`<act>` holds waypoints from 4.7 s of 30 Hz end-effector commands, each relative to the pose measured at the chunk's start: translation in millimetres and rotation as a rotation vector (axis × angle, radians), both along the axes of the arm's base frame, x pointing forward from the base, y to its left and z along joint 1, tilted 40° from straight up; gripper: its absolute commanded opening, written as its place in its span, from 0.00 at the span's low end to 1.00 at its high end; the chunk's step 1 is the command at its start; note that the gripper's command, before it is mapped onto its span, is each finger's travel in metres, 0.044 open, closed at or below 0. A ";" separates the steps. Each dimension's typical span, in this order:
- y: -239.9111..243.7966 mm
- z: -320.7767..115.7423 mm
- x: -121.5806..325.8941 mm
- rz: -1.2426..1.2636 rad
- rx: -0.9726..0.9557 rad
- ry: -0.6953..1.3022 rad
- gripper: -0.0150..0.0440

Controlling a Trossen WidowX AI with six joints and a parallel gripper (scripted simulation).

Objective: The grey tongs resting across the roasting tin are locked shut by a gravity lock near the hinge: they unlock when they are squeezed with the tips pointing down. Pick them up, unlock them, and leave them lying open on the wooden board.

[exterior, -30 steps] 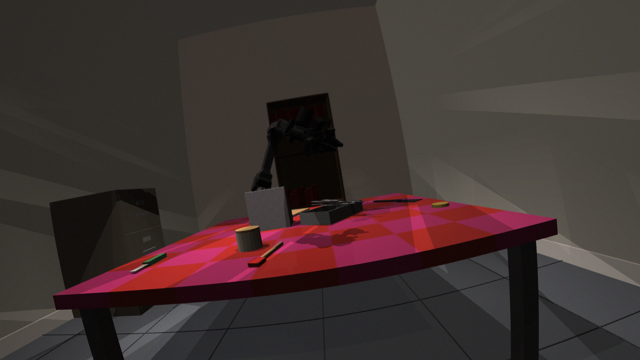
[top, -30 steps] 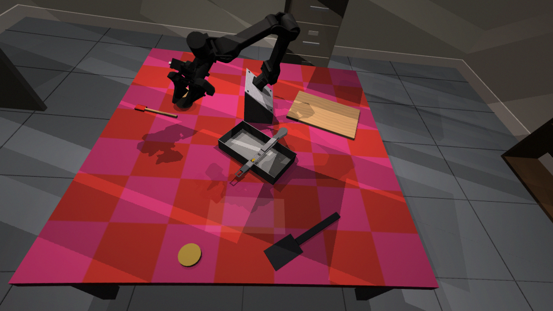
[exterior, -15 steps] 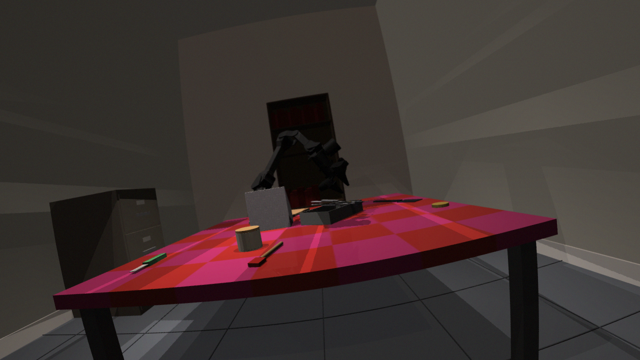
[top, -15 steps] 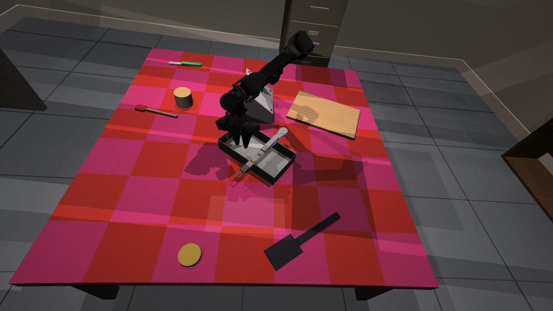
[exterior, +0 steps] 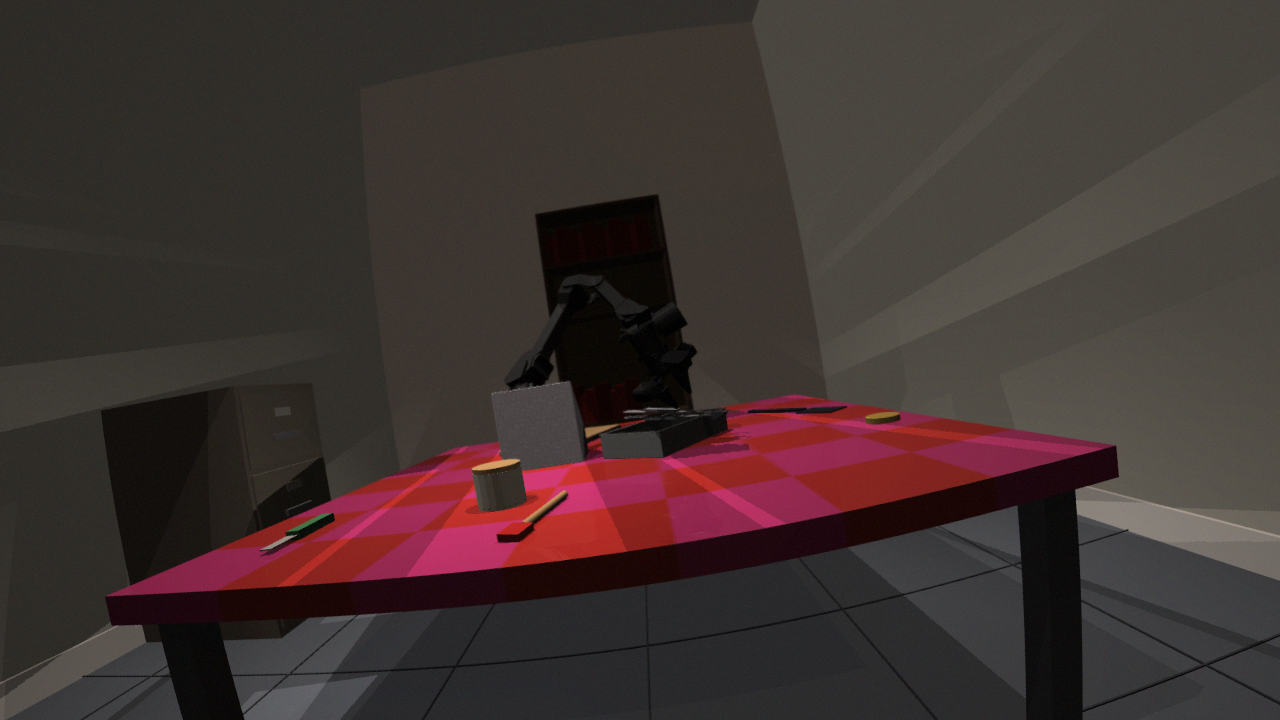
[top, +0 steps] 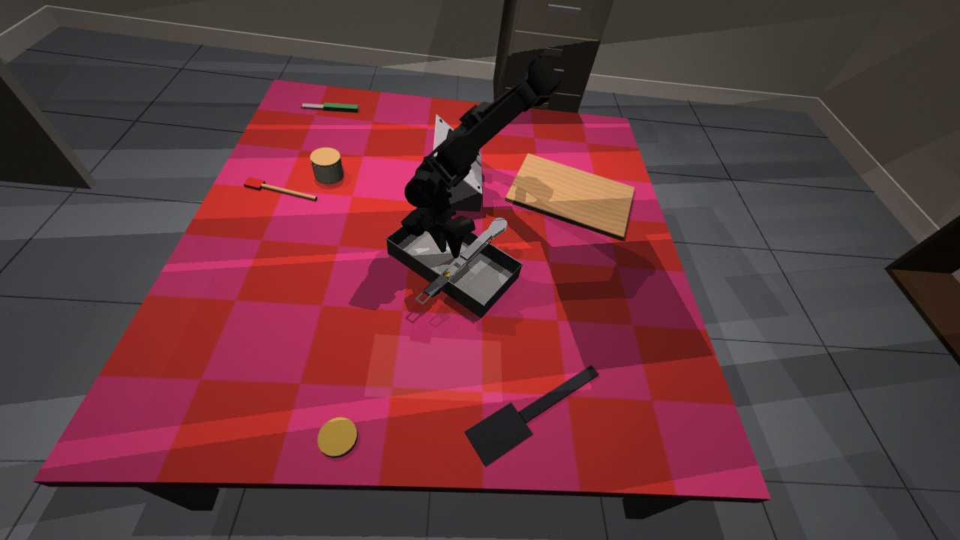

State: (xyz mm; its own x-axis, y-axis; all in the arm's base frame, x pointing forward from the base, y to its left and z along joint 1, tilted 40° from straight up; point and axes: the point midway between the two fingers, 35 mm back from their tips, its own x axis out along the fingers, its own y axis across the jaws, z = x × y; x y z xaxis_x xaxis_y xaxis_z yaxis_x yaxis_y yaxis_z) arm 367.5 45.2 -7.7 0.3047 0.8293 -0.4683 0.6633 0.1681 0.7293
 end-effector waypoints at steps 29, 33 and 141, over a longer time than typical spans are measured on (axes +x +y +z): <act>35.2 -21.3 13.5 0.006 -0.002 0.001 0.69; 40.9 -24.2 15.4 0.006 -0.001 0.001 0.69; 19.0 23.6 31.2 0.432 -0.381 0.067 0.00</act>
State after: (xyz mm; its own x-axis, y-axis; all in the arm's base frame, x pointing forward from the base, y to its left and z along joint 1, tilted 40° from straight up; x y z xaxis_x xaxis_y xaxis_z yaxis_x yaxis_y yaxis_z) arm 398.2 66.6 14.9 -0.0611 0.6473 -0.7598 0.5250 0.6683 0.5271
